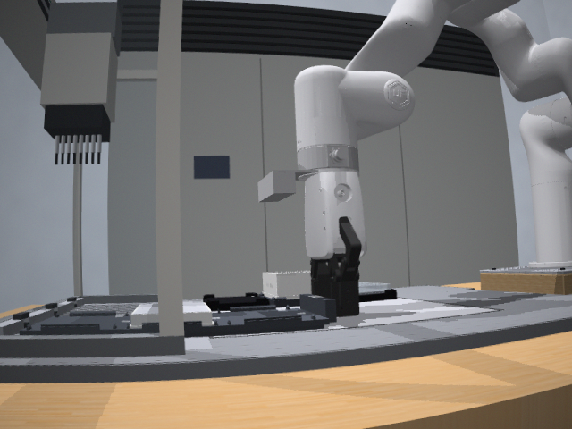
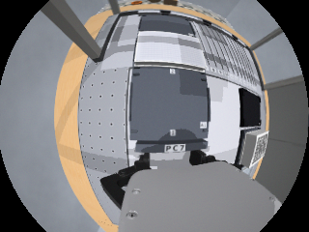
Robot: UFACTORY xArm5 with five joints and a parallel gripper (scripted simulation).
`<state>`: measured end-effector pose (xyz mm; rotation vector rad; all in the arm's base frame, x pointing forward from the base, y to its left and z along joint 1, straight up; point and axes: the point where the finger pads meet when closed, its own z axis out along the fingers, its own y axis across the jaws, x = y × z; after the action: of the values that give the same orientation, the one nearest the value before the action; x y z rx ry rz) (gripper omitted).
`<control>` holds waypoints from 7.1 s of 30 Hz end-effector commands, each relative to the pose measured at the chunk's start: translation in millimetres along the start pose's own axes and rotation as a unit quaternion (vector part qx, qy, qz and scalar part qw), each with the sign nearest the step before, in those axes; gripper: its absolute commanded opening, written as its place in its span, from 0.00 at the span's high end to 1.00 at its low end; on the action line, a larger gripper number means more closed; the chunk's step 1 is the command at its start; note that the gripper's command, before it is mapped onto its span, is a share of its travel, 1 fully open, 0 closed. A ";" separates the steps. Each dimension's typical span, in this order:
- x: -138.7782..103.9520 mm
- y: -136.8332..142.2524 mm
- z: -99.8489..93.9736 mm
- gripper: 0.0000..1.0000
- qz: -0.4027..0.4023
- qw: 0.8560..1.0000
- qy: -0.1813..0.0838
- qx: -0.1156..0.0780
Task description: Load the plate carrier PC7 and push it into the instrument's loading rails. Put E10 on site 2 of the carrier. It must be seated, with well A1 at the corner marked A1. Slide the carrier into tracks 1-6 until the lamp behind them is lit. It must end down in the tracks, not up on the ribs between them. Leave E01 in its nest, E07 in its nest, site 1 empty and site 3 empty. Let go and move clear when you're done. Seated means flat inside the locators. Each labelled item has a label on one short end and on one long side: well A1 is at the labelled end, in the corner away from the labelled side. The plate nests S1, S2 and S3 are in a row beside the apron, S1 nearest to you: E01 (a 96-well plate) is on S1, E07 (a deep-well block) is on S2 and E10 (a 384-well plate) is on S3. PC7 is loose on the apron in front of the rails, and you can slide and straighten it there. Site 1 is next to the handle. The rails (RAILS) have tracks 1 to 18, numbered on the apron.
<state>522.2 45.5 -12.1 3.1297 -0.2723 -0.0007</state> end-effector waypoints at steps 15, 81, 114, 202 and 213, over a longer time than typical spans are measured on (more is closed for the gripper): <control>7.0 -0.4 -1.7 0.19 0.000 1.000 0.002 0.001; 21.7 -0.4 -1.8 0.19 0.000 1.000 0.002 0.001; 21.7 -0.4 -1.8 0.19 0.000 1.000 0.002 0.001; 6.7 -0.1 -50.1 0.19 0.000 1.000 0.002 0.001; 6.7 0.1 -65.1 0.19 0.000 1.000 0.002 0.001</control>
<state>527.1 44.2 46.6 3.1295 -0.2724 -0.0018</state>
